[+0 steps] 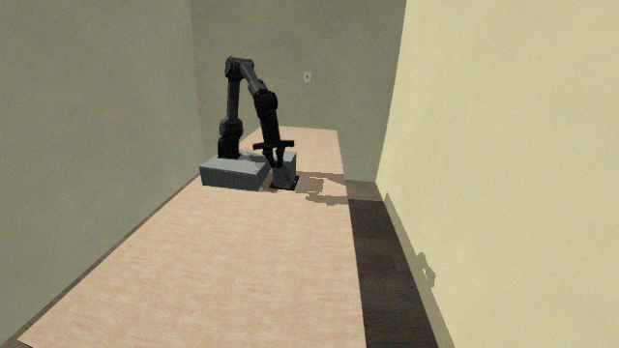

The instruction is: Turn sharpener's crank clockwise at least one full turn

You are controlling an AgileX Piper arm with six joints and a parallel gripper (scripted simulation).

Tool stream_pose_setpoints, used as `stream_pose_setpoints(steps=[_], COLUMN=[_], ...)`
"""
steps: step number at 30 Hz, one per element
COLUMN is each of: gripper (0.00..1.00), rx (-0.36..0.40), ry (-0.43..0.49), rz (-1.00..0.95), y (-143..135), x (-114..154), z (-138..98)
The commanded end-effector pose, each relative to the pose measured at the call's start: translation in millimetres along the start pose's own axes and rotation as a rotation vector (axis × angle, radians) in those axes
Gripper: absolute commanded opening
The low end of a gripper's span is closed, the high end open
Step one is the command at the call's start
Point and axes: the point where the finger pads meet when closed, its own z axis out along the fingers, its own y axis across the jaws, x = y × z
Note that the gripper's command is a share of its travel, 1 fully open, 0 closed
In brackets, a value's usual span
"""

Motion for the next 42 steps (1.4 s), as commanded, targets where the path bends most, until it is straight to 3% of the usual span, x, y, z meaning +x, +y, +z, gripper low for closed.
stream_pose_setpoints(steps=[1, 42], gripper=[0.20, 0.20], rx=[-0.001, -0.001], ry=[0.000, -0.001], rz=[-0.001, 0.000], y=[0.0, 24.8], x=[0.5, -0.5], z=[0.1, 11.6])
